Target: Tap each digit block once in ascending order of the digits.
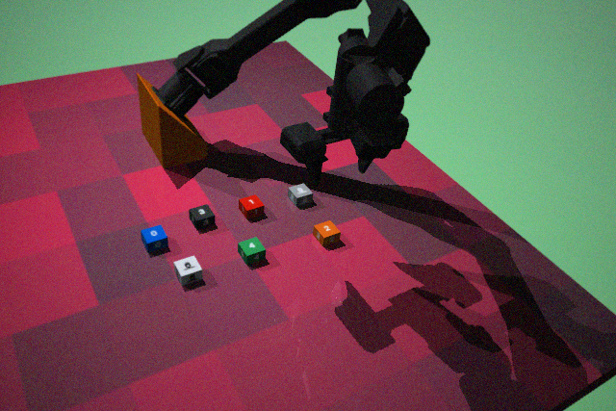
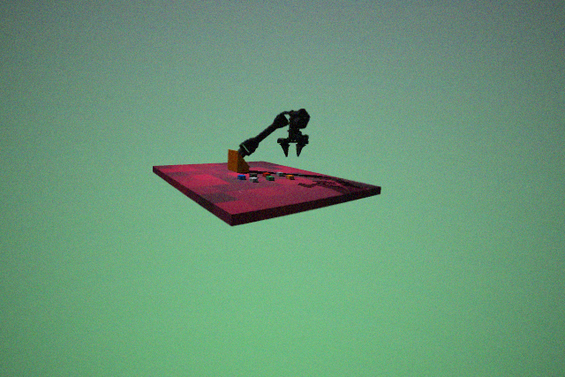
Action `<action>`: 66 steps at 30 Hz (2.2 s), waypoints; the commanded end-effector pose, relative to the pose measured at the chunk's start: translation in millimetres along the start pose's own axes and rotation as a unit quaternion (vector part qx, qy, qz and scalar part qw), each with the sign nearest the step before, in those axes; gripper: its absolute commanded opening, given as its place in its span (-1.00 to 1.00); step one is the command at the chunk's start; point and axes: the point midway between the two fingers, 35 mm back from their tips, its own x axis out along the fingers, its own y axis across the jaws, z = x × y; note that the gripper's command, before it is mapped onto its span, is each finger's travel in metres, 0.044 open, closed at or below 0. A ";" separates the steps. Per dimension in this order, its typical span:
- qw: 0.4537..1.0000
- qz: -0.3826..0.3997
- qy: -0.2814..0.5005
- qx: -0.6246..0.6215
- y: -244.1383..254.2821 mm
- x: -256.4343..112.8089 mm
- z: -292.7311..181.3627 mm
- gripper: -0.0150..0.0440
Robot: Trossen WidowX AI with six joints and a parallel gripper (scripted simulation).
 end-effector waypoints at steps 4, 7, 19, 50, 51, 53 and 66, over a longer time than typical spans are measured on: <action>1.000 0.002 -0.002 0.003 -3.9 -0.9 0.6 0.86; 1.000 -0.002 -0.002 0.004 -62.7 -1.2 -2.4 0.86; 1.000 0.000 -0.001 0.003 -122.1 -0.4 -16.1 0.86; 1.000 -0.004 -0.002 0.002 -234.5 -1.4 -35.6 0.86; 1.000 -0.004 -0.002 0.002 -234.5 -1.4 -35.6 0.86; 1.000 -0.004 -0.002 0.002 -234.5 -1.4 -35.6 0.86; 1.000 -0.004 -0.002 0.002 -234.5 -1.4 -35.6 0.86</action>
